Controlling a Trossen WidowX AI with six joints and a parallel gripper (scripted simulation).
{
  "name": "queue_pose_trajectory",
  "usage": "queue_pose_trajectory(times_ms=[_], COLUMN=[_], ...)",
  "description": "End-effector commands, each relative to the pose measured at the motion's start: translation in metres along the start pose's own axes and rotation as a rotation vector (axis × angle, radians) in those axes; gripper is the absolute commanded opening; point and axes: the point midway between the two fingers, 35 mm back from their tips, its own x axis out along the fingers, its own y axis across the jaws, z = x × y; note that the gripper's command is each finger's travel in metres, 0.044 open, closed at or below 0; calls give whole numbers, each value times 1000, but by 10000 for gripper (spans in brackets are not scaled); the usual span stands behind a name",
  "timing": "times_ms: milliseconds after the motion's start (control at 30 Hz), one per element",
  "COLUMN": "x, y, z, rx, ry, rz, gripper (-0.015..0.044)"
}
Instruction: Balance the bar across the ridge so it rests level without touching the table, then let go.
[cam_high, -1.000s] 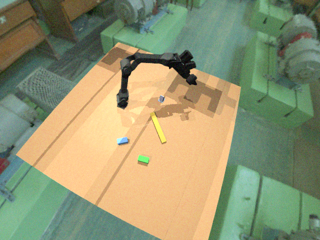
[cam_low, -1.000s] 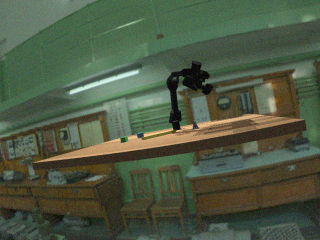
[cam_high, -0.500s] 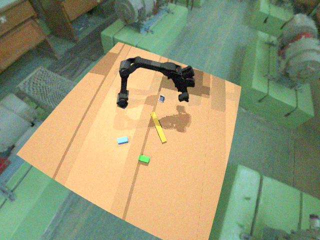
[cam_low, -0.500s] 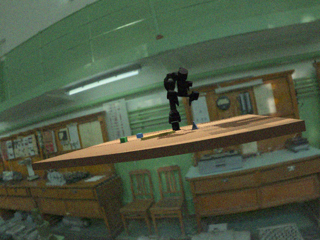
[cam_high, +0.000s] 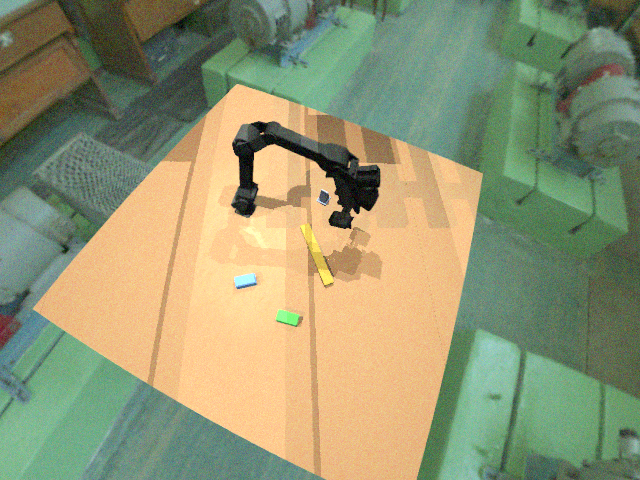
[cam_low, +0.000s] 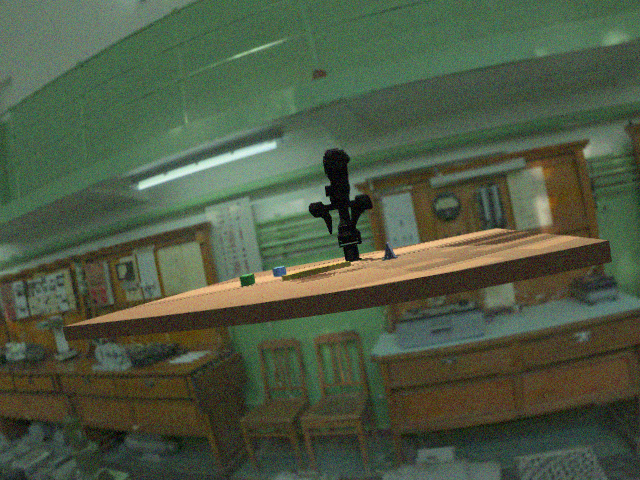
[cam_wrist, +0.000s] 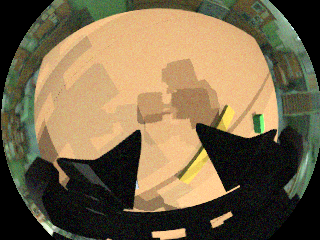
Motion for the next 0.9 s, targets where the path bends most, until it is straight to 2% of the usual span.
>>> queue_pose_trajectory(times_ms=[0,633,867], x=[4,6,13], y=[-18,-101,-103], z=[-13,-87,-92], rx=[101,696,717], ry=[62,372,383], rz=[-9,-106,-110], gripper=[315,315,315])
